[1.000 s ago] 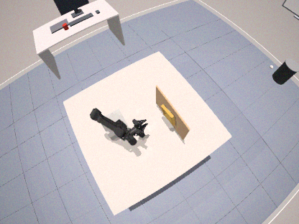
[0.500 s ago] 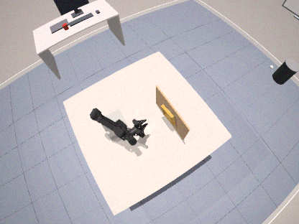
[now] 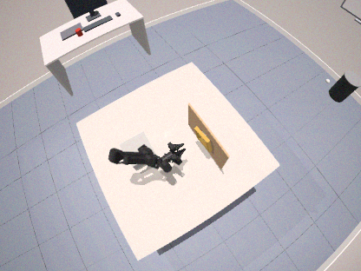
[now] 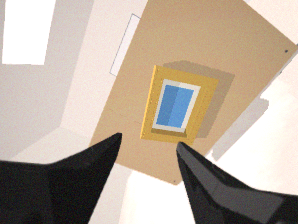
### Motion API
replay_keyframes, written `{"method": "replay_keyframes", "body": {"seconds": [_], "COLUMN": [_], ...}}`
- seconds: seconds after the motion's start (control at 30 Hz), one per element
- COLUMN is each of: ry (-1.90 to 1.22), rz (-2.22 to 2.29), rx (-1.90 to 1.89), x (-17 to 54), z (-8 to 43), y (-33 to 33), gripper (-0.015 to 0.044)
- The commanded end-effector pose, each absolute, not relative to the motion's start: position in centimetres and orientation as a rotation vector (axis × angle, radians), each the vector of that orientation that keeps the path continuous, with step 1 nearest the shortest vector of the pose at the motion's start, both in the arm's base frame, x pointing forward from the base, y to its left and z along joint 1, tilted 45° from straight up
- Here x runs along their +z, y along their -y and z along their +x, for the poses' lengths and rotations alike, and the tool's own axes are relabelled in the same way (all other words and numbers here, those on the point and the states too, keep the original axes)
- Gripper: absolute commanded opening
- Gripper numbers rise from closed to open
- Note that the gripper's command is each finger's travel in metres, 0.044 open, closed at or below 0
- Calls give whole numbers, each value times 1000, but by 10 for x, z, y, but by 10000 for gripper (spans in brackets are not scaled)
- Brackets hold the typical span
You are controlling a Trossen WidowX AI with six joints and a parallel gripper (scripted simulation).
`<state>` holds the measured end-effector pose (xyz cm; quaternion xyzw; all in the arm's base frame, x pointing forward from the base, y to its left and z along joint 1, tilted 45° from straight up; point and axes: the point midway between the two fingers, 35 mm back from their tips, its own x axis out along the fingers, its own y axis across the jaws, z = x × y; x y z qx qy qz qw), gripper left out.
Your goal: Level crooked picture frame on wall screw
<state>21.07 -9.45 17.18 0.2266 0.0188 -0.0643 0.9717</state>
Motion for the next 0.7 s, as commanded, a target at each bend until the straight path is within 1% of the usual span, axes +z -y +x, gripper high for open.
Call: {"method": "replay_keyframes", "body": {"seconds": [0.0,0.5,0.67], "ry": [-16,5,9], "rz": [471,470,472], "rx": [-147,-147,-148], "x": [155,156,160], "z": [231,234,245], "y": [95,98,101], "gripper": [260,260,260]}}
